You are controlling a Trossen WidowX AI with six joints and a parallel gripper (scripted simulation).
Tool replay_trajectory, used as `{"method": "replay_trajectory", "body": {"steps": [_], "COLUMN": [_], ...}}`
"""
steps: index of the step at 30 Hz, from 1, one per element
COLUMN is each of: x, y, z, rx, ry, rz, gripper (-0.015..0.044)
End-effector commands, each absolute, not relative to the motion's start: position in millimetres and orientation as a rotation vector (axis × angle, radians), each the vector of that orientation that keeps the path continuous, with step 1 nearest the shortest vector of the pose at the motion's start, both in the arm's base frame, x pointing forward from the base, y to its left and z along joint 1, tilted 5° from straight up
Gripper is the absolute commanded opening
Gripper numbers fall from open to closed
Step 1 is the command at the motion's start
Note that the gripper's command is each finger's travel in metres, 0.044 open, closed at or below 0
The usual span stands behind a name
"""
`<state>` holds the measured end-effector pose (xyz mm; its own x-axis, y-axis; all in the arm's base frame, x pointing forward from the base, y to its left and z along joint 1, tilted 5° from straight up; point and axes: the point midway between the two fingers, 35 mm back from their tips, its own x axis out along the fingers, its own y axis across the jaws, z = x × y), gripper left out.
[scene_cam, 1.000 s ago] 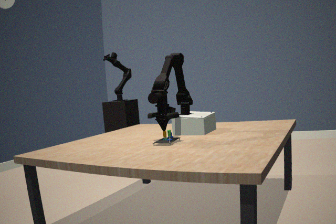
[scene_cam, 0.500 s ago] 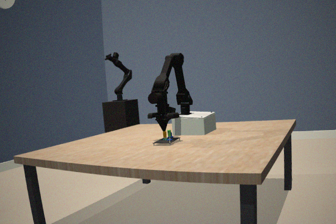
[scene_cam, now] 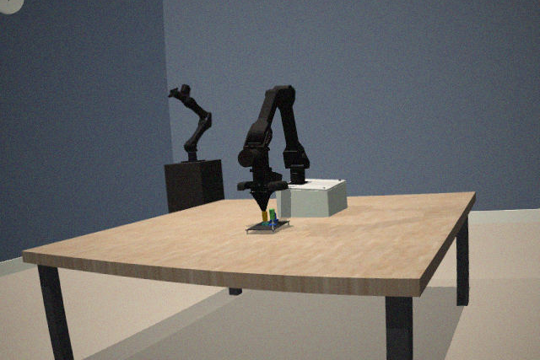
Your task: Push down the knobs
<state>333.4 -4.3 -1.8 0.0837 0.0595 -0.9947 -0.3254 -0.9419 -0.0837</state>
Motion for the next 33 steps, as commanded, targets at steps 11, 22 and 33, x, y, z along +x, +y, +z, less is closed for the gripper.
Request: {"method": "replay_trajectory", "body": {"steps": [11,22,33], "x": [334.4,332.9,330.7], "y": [-3.4,-4.5,-5.2], "z": [-0.5,17.1,15.1], "rx": [-2.073,-2.074,-2.07], "ry": [0.261,0.262,0.27], "rz": [1.936,1.936,1.944], "gripper": [0.0,0.0,0.021]}}
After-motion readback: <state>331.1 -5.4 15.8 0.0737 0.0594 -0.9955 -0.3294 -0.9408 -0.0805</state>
